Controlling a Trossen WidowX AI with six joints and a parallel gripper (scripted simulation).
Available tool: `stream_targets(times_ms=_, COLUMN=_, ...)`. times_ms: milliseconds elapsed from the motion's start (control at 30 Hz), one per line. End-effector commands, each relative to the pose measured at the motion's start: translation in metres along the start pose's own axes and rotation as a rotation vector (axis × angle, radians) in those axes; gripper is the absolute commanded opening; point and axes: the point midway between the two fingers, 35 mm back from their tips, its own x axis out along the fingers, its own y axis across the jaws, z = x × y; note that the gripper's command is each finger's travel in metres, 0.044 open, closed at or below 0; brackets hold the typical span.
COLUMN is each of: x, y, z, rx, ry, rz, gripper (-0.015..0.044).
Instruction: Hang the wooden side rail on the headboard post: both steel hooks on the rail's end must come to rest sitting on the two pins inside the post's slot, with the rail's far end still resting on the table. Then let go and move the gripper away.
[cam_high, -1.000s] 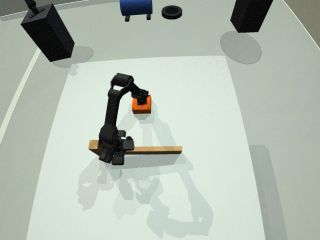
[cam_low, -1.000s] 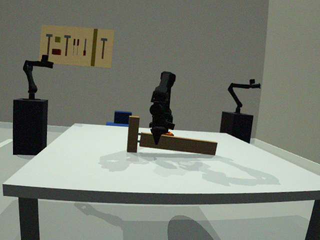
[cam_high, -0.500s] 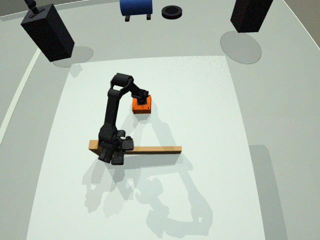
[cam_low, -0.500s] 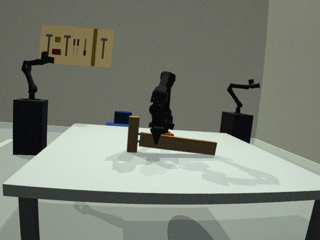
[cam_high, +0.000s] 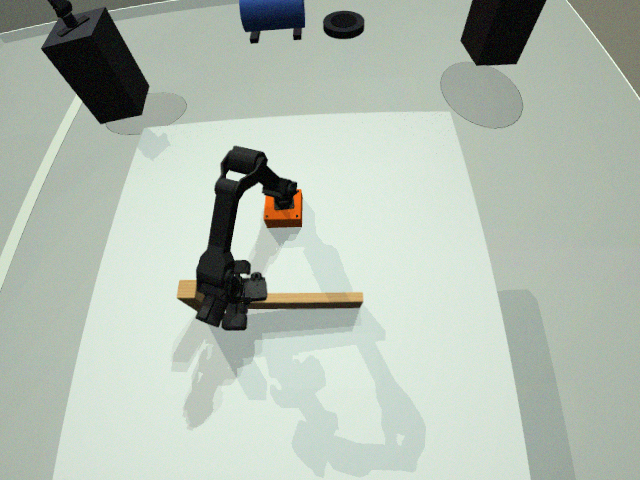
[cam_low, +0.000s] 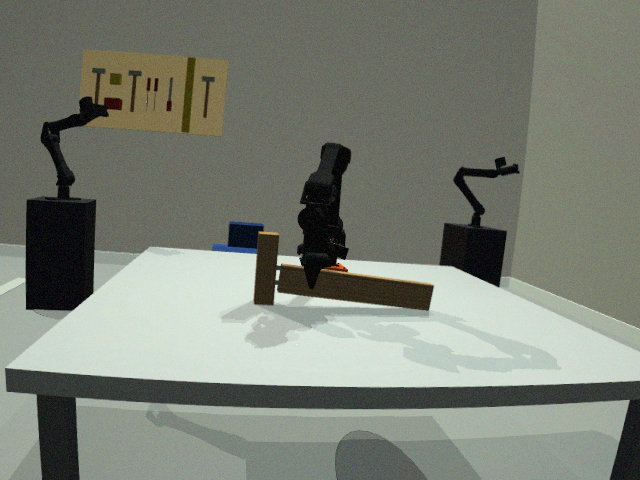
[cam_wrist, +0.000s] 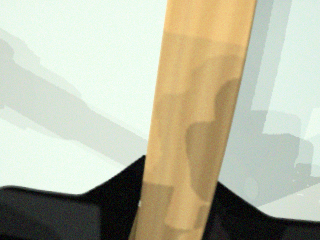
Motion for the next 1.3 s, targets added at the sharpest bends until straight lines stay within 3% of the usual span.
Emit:
stream_targets(times_ms=0, x=-0.0006, y=-0.0002, z=-0.0024, rx=0.000, ry=0.004, rz=-0.004, gripper=0.0000)
stream_targets(times_ms=1267, x=-0.0021, y=-0.0004, z=-0.0062, rx=0.000, ry=0.005, rz=-0.004, gripper=0.0000)
